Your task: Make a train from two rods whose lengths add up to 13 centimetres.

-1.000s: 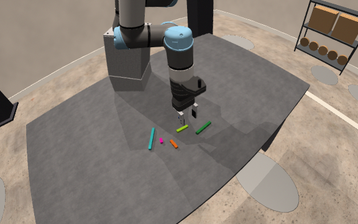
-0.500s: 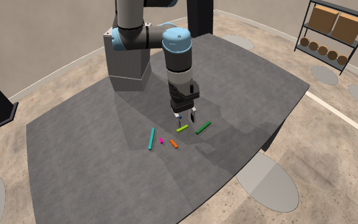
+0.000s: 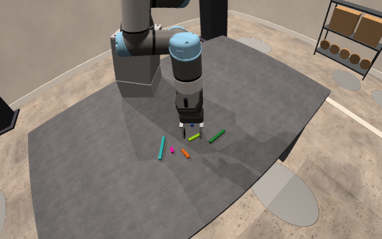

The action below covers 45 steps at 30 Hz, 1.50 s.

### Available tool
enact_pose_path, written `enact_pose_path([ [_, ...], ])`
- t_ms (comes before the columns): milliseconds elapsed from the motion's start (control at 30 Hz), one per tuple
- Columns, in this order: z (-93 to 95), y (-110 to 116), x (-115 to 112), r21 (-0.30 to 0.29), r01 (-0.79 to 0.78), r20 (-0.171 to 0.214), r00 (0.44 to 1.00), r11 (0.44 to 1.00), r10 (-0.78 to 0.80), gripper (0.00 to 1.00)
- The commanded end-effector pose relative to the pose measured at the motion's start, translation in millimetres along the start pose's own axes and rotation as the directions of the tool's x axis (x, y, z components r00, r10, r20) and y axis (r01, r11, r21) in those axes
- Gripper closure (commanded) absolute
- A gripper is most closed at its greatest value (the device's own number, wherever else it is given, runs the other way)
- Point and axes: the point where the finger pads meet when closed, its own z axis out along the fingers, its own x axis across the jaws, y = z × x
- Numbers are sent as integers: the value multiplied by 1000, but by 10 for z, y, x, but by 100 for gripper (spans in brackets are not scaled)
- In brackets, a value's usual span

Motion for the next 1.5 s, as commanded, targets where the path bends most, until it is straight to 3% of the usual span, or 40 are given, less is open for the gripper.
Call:
enact_pose_path([
  [0, -3, -73, 71, 1, -167, 1, 986, 986, 167, 0],
  [200, -2, -121, 128, 1, -294, 1, 956, 956, 294, 0],
  [467, -2, -215, 255, 1, -560, 1, 828, 828, 560, 0],
  [700, -4, -274, 347, 1, -734, 1, 679, 679, 734, 0],
  [767, -4, -274, 347, 1, -734, 1, 679, 679, 734, 0],
  [1267, -12, -378, 527, 0, -974, 1, 226, 226, 974, 0],
  [1333, -12, -378, 527, 0, -974, 1, 226, 226, 974, 0],
  [1467, -15, -395, 557, -1, -992, 1, 122, 122, 992, 0],
])
